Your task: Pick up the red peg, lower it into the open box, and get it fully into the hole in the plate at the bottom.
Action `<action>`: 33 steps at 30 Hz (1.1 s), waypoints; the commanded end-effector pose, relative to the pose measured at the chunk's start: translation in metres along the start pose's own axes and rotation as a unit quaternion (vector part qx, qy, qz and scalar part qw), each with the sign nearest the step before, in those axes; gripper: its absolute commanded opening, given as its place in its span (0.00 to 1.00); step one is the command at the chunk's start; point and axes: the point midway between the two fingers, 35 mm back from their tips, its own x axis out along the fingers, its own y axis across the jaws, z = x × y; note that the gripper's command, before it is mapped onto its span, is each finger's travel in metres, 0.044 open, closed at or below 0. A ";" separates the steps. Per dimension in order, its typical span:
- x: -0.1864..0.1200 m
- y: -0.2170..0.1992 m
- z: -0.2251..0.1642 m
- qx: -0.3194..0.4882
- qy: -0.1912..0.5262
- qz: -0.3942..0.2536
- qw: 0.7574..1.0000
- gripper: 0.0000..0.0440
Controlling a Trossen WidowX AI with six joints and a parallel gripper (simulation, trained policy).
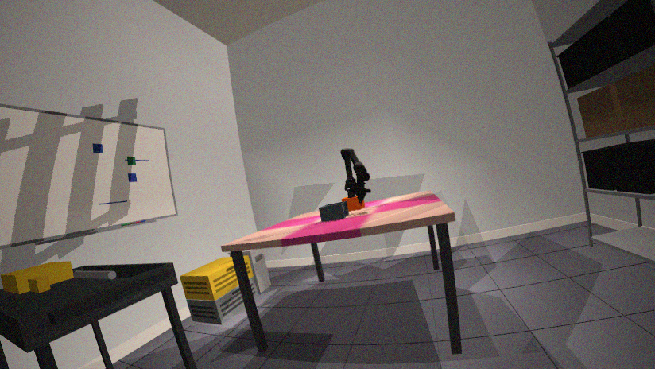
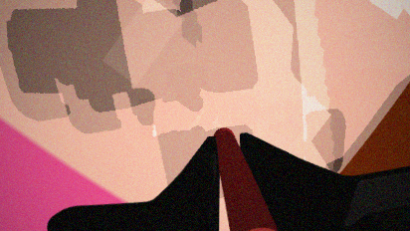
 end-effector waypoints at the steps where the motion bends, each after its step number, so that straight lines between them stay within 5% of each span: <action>1: -0.014 0.007 0.013 -0.011 -0.020 0.011 1.000 0.00; 17: -0.062 0.023 0.076 -0.021 -0.073 0.022 0.997 0.00; 33: -0.061 0.010 0.142 0.024 -0.081 0.013 0.996 0.00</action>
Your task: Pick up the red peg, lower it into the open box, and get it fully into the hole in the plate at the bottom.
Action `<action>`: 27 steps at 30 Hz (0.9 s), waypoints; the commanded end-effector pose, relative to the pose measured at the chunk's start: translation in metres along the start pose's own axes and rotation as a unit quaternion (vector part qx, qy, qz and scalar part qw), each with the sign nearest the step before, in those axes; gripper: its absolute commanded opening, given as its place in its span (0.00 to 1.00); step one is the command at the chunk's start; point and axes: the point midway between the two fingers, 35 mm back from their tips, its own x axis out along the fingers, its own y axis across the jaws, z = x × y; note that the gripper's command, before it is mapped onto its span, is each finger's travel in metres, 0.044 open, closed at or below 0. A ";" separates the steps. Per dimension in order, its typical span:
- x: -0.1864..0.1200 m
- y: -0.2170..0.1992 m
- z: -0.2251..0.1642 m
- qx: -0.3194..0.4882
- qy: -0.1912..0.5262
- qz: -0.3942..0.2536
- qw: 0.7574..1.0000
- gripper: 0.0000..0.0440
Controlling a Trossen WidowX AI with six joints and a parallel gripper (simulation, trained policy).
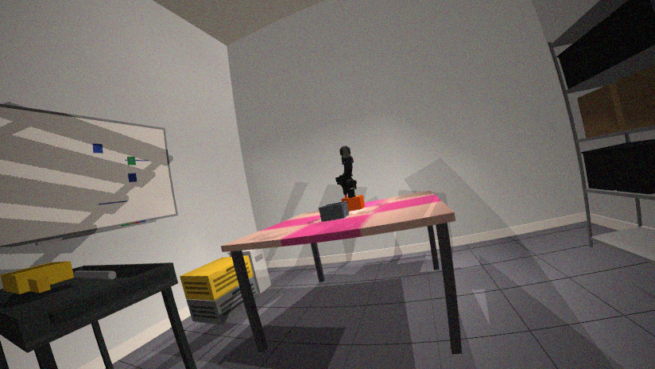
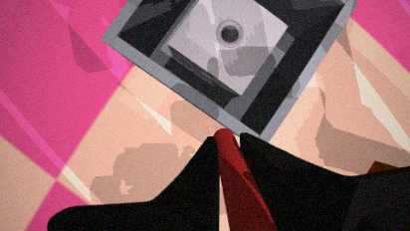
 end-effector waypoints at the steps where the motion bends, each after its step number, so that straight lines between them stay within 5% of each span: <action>1: 0.003 -0.001 0.015 0.011 -0.002 0.002 1.000 0.00; 27: 0.061 -0.018 0.078 0.078 0.019 -0.006 0.997 0.01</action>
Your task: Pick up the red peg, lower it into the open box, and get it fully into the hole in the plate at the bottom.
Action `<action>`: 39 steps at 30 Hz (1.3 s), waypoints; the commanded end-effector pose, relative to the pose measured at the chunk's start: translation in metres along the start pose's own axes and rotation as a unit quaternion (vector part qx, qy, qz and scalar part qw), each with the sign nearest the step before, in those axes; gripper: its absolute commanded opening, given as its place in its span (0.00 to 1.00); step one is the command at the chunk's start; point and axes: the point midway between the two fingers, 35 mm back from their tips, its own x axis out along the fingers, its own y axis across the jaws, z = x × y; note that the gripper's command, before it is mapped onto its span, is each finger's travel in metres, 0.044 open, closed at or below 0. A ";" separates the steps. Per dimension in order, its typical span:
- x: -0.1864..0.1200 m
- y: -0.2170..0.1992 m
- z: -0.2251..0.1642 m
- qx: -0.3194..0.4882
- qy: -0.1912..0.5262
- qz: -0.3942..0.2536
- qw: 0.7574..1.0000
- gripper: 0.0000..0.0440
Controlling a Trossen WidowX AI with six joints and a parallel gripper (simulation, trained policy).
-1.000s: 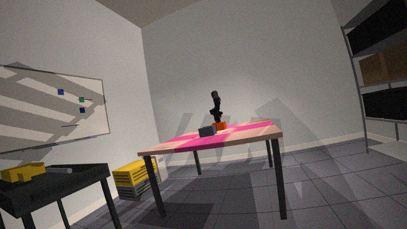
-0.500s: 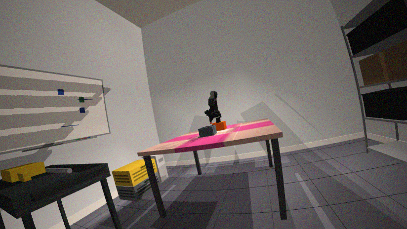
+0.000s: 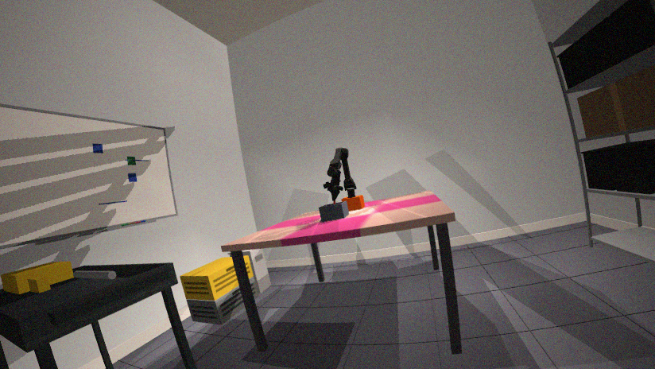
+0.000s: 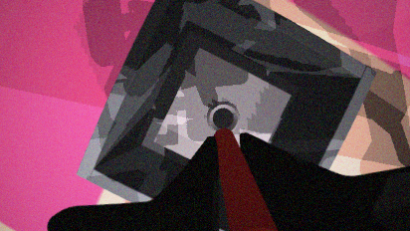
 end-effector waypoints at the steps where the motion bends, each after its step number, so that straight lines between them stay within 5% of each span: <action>1: 0.011 0.002 0.004 0.003 0.007 0.001 1.000 0.01; 4: 0.021 0.000 0.003 0.000 0.013 -0.004 1.000 0.04; 27: 0.049 0.017 0.053 -0.040 -0.011 -0.018 0.999 0.99; 39: 0.040 0.025 0.100 -0.021 -0.069 0.001 0.997 1.00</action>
